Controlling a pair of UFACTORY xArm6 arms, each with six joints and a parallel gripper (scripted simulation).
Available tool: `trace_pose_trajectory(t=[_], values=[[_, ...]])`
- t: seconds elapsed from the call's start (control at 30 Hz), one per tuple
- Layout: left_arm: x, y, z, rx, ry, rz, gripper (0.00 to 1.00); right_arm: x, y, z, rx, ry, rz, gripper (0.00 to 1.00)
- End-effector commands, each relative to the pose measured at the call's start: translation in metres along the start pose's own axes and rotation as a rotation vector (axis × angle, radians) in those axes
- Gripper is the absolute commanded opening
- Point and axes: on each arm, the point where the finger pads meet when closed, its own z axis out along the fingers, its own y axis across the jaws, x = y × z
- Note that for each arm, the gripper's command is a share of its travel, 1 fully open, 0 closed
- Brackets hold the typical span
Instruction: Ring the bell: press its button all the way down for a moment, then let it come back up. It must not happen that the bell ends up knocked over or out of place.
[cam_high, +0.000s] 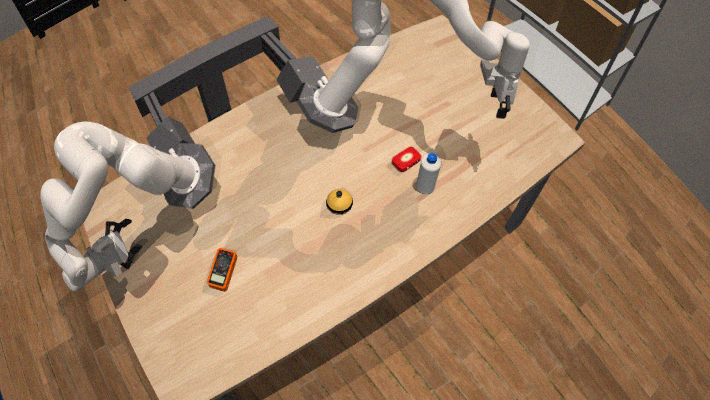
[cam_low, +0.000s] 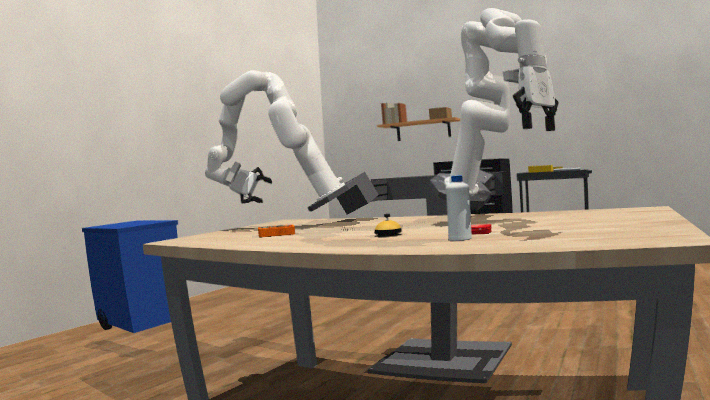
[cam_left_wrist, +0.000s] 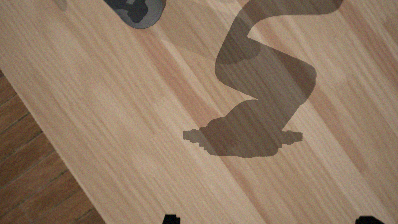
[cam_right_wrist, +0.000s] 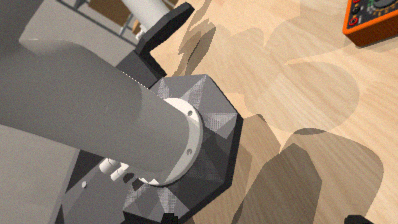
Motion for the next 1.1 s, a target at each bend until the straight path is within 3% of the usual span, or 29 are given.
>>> trace_pose_trajectory(t=[0.0,1.07], values=[[-0.0013,-0.0003,-0.0019,0.002,-0.005,0.0,1.0,0.0,0.0,-0.0008,-0.002,-0.001,0.0,1.0],[-0.0018,0.0025,-0.0019,-0.001,-0.004,-0.025,1.0,0.0,0.0,-0.0008,-0.002,-0.001,0.0,1.0]])
